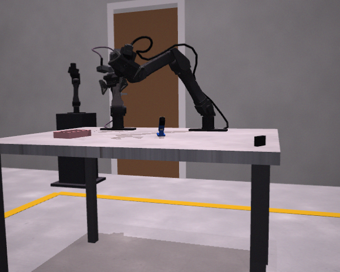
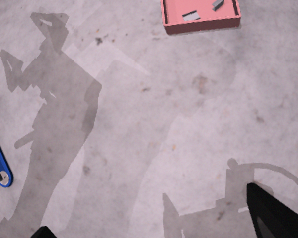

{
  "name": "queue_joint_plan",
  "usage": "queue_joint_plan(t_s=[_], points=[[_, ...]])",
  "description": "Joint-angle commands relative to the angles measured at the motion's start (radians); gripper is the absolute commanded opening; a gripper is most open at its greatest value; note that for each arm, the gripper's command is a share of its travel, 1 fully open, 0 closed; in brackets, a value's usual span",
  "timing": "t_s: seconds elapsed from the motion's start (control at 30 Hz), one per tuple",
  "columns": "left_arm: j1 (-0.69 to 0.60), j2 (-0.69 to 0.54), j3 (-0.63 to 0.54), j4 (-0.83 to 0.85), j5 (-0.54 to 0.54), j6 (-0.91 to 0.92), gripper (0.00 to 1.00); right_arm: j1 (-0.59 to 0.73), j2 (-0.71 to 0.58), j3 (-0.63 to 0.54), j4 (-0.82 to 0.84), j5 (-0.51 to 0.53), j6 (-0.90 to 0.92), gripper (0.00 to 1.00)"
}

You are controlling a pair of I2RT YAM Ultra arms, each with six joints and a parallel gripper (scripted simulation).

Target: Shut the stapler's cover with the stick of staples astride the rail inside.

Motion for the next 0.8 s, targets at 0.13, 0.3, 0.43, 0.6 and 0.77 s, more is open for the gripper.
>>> queue_joint_plan(t_s=[0.13, 0.3, 0.43, 0.6, 0.77], points=[[-0.012, -0.045, -0.04, -0.159, 0.02, -0.266, 1.0, 0.026, -0.026, -0.013, 0.017, 0.022, -0.021, 1.0], [-0.012, -0.064, -0.056, -0.269, 0.025, -0.354, 1.0, 0.03, -0.028, -0.014, 0.017, 0.022, -0.022, 1.0], [-0.011, -0.089, -0.074, -0.38, 0.028, -0.397, 1.0, 0.062, -0.041, -0.015, 0.03, 0.036, -0.066, 1.0], [-0.011, -0.103, -0.092, -0.496, 0.031, -0.421, 1.0, 0.193, -0.11, -0.027, 0.052, 0.046, -0.161, 1.0], [-0.011, -0.107, -0.107, -0.609, 0.033, -0.43, 1.0, 0.348, -0.193, -0.042, 0.08, 0.055, -0.275, 1.0]])
